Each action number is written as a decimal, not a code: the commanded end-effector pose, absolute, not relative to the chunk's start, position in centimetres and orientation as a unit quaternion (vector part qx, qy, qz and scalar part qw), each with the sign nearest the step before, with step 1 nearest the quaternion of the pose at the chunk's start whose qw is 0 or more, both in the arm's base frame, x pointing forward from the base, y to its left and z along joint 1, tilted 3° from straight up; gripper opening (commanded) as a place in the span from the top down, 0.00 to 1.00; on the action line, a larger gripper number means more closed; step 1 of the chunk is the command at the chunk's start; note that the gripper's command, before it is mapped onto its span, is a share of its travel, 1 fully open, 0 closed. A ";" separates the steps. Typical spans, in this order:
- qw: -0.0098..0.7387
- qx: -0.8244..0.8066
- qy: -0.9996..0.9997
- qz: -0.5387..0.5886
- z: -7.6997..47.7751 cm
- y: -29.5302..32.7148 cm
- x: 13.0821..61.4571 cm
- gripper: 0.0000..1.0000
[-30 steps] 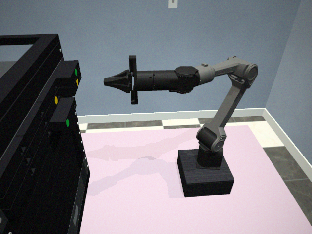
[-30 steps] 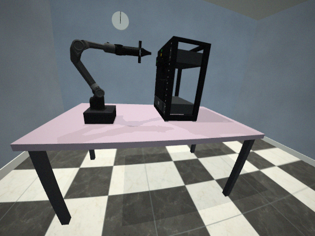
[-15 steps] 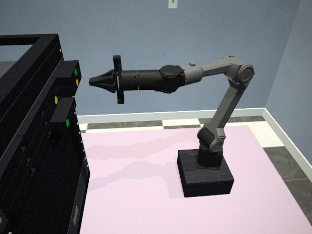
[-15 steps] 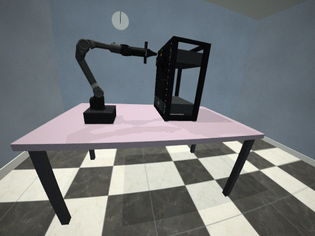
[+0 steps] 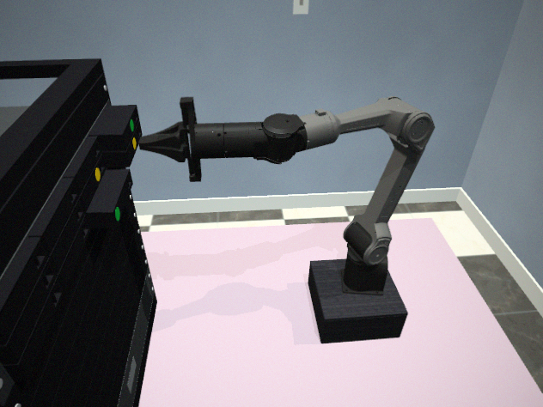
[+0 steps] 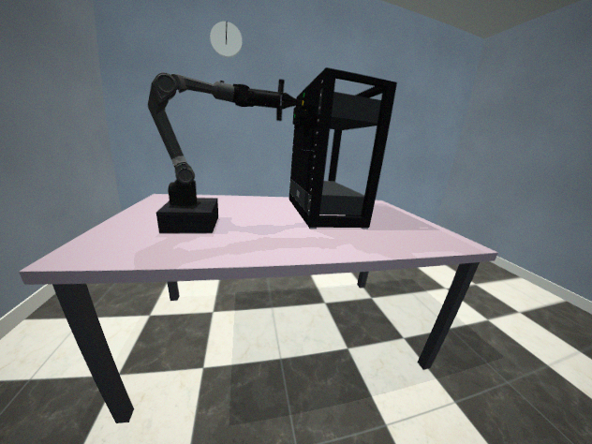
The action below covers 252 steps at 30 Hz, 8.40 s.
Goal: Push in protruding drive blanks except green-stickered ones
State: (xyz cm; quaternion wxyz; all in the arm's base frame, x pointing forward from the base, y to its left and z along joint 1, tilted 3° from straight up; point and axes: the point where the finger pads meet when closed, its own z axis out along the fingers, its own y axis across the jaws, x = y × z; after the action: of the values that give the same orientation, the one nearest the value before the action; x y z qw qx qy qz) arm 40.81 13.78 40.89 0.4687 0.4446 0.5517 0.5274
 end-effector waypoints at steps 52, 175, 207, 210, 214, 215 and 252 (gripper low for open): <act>0.469 0.444 0.550 0.529 41.2 14.2 42.5 1.00; 0.469 0.444 0.550 0.529 40.6 14.7 45.6 1.00; 0.469 0.444 0.550 0.529 40.5 13.1 36.0 1.00; 0.469 0.444 0.550 0.529 40.5 12.9 34.9 1.00; 0.469 0.444 0.550 0.529 40.5 12.9 34.7 1.00; 0.469 0.444 0.550 0.529 40.5 12.9 34.7 1.00; 0.469 0.444 0.550 0.529 40.5 12.9 34.7 1.00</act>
State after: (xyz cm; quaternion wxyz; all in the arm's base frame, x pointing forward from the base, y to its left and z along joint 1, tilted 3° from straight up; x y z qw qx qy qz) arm 34.70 12.88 40.56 0.4683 0.4443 0.5499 0.5300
